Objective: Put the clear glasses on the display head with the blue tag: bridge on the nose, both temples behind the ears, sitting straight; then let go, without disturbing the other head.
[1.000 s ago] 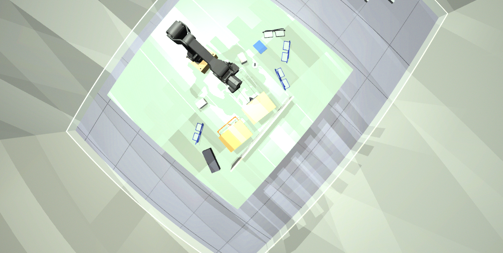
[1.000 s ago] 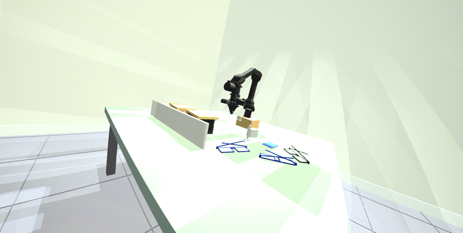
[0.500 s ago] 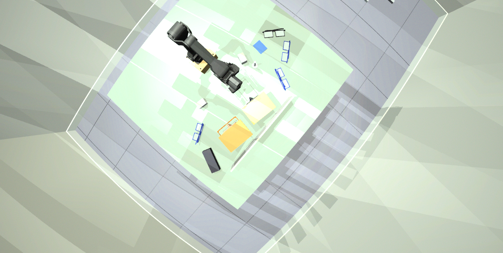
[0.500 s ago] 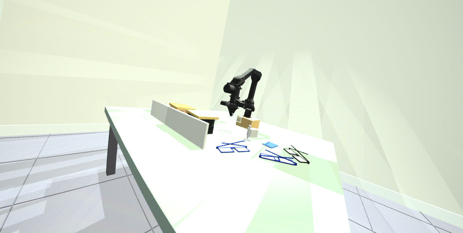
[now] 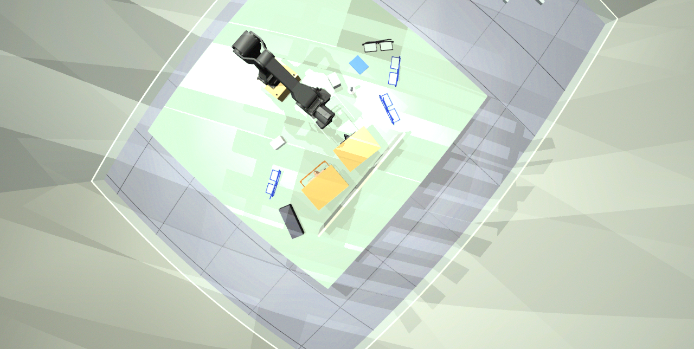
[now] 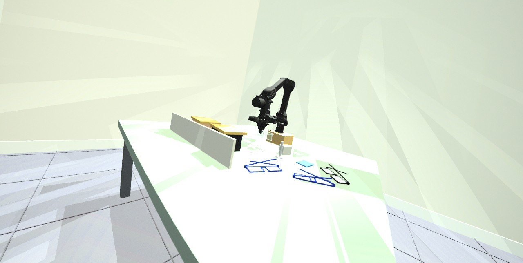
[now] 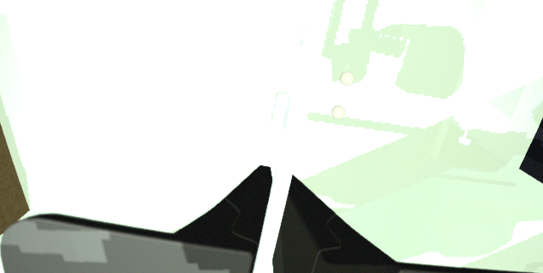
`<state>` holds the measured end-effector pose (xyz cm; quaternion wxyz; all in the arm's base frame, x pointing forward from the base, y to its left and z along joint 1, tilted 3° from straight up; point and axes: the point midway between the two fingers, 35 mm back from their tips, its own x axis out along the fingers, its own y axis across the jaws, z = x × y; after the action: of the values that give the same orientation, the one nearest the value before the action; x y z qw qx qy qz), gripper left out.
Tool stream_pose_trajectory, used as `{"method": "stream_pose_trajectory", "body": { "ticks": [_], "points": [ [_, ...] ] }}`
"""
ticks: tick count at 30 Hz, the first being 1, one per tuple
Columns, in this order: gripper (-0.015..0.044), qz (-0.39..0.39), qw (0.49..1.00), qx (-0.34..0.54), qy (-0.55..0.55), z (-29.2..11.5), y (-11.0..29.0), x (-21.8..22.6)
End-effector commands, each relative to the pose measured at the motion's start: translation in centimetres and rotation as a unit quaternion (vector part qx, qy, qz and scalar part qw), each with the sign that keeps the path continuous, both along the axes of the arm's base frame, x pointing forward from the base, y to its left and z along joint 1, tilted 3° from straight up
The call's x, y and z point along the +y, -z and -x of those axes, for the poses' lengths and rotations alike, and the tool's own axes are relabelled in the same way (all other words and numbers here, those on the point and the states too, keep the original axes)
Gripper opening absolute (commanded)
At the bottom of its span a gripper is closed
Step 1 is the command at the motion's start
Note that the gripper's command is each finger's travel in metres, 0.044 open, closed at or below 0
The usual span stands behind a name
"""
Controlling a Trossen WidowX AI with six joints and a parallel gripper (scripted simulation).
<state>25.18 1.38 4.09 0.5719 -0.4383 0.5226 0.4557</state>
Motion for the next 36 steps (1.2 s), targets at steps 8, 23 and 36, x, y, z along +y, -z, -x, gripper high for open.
{"method": "stream_pose_trajectory", "body": {
  "ticks": [8,23,36],
  "points": [
    [0.0000,-0.002,1.000,0.004,0.002,0.2,1.1,0.1],
    [0.0000,-0.001,1.000,0.000,0.002,-0.6,1.1,-0.1],
    [0.0000,0.001,1.000,-0.010,0.003,-2.0,1.2,-0.4]
  ]
}}
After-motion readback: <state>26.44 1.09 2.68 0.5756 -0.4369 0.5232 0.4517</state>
